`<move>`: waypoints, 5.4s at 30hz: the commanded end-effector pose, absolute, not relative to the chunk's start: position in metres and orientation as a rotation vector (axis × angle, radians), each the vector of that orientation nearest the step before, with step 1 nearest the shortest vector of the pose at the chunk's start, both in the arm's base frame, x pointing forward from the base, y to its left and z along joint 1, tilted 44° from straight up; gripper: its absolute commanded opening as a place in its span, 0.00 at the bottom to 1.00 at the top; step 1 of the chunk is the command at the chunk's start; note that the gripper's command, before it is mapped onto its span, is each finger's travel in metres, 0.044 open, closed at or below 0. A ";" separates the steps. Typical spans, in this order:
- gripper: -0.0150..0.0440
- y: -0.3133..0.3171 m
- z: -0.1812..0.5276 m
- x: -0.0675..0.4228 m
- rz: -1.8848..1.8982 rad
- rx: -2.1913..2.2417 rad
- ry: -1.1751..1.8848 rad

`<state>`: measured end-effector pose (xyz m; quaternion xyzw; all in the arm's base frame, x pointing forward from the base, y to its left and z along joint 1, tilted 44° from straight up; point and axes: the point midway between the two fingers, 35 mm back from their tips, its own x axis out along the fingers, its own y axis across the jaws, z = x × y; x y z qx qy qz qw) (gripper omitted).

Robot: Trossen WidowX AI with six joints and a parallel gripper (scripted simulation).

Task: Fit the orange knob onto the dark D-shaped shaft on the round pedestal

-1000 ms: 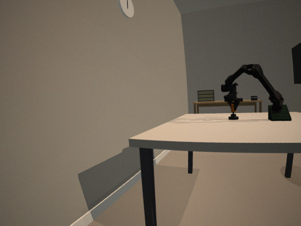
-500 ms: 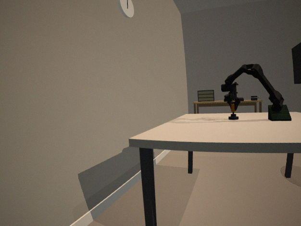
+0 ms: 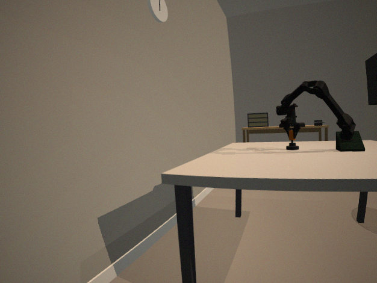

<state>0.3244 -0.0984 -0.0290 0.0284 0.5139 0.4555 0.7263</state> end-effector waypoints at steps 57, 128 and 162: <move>0.25 -0.101 -0.025 0.324 1.221 -0.279 0.898; 0.25 -0.099 -0.025 0.322 1.404 -0.613 0.634; 0.25 -0.102 -0.025 0.324 1.481 -0.778 0.490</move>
